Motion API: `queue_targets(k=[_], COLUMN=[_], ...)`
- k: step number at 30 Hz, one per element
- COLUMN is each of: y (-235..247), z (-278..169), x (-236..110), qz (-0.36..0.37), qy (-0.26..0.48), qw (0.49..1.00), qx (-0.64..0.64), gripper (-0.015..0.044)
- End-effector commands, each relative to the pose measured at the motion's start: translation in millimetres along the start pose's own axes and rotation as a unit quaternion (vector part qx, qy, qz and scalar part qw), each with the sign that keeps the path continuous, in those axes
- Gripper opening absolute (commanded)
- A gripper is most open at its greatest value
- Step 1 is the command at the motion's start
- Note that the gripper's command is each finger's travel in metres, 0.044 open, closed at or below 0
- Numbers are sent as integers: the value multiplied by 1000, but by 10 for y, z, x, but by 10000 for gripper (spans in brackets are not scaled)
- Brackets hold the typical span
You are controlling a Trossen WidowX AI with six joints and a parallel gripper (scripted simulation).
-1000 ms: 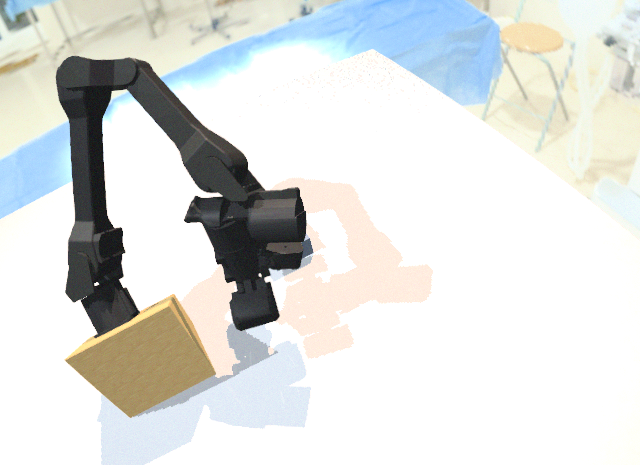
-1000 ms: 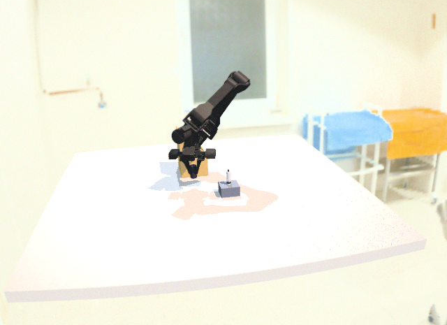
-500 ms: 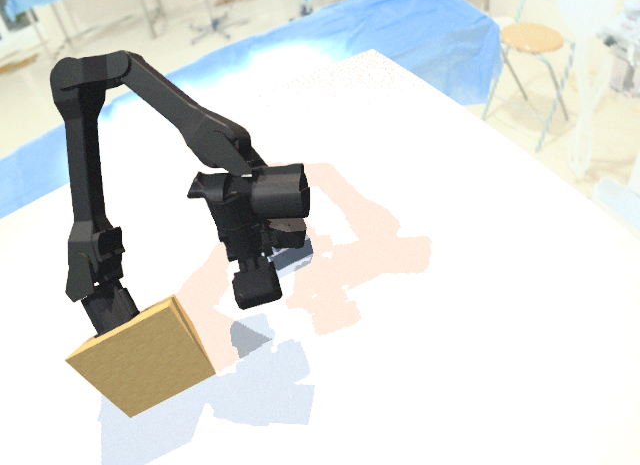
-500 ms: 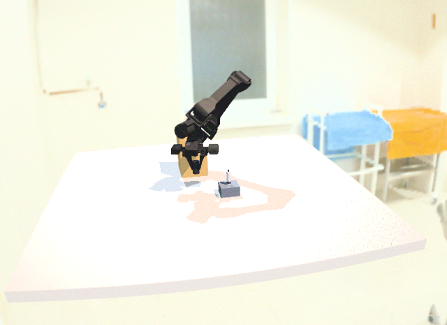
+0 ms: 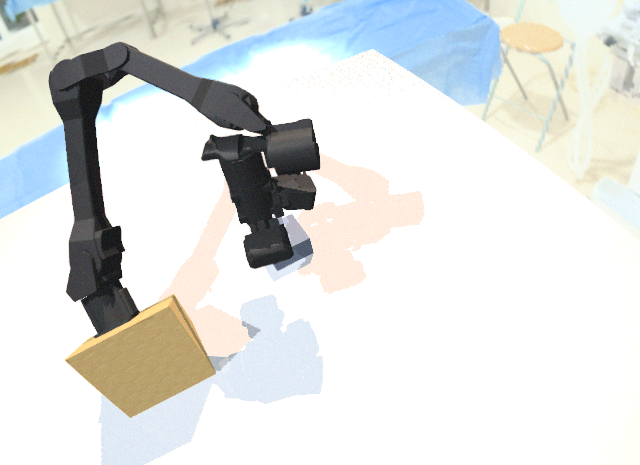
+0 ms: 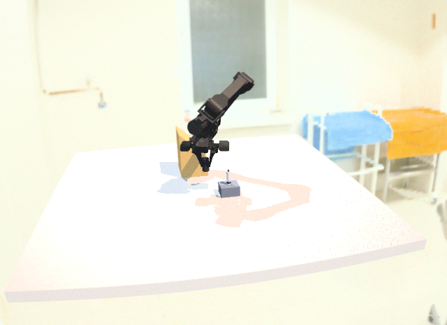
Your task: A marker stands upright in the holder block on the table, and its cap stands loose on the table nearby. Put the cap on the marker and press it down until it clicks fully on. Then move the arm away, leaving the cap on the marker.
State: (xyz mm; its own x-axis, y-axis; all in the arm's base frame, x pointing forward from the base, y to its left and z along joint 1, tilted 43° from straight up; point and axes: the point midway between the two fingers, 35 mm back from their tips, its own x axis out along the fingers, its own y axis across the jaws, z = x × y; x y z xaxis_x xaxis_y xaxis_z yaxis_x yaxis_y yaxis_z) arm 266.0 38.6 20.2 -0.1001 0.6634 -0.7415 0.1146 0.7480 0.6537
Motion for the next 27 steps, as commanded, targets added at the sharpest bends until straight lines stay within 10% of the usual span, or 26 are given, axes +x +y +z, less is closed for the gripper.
queue_targets(k=[1, 27], y=[186, 897], z=[83, 223], x=[-83, -314], qz=[2, 8], qy=[-3, -2], qw=[1000, 1000], qx=[-2, -3], gripper=[0, 0])
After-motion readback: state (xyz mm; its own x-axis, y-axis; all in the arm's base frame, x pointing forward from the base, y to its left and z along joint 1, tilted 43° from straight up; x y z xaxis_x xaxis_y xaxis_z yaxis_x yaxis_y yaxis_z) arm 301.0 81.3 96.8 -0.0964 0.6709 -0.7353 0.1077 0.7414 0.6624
